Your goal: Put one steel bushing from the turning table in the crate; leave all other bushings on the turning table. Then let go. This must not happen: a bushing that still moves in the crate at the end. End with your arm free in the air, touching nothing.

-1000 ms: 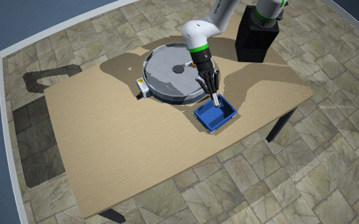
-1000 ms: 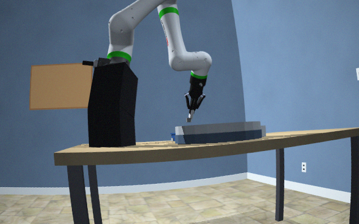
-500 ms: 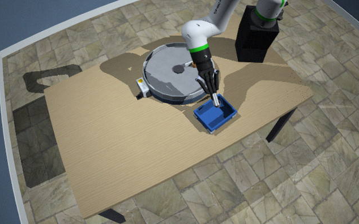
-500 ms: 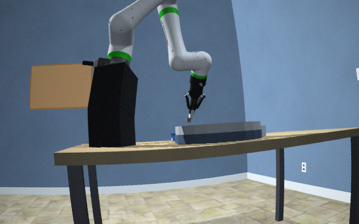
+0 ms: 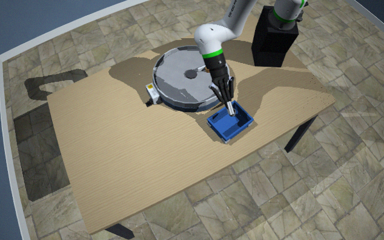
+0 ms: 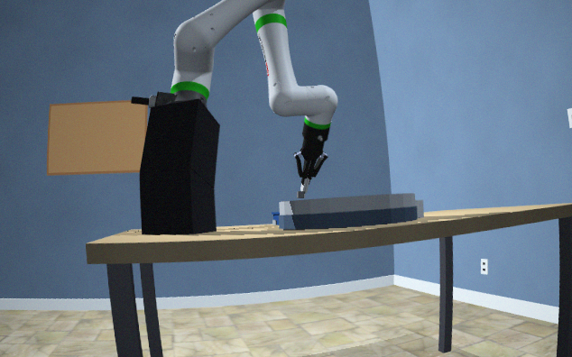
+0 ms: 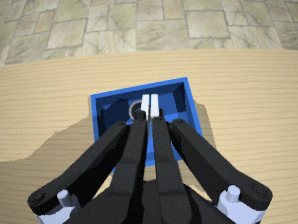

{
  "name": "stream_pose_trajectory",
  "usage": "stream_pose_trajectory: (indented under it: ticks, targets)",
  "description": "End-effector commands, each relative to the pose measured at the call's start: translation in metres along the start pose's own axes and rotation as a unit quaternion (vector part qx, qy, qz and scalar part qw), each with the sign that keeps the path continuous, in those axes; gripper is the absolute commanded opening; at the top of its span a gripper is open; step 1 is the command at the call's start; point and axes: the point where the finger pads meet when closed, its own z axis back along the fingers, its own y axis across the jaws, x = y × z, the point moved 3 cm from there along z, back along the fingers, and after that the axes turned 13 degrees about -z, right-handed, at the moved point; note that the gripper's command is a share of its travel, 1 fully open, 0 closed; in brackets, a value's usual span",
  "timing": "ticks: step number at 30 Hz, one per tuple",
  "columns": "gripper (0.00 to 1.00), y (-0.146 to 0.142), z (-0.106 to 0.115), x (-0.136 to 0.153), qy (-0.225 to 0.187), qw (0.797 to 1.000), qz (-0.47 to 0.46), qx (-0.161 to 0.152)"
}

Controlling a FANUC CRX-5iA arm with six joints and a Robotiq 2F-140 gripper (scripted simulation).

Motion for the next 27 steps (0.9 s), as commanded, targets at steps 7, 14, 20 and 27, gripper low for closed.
stream_pose_trajectory:
  ticks: [7,14,20,27]
  targets:
    - [0.00,0.007,-0.032,0.025,0.000,1.000,0.000,0.001]
    - [0.00,0.007,-0.033,0.027,0.000,1.000,0.000,0.001]
    - [0.00,0.007,-0.033,0.027,0.000,1.000,0.000,0.001]
    - [0.00,0.007,-0.033,0.027,0.000,1.000,0.000,0.001]
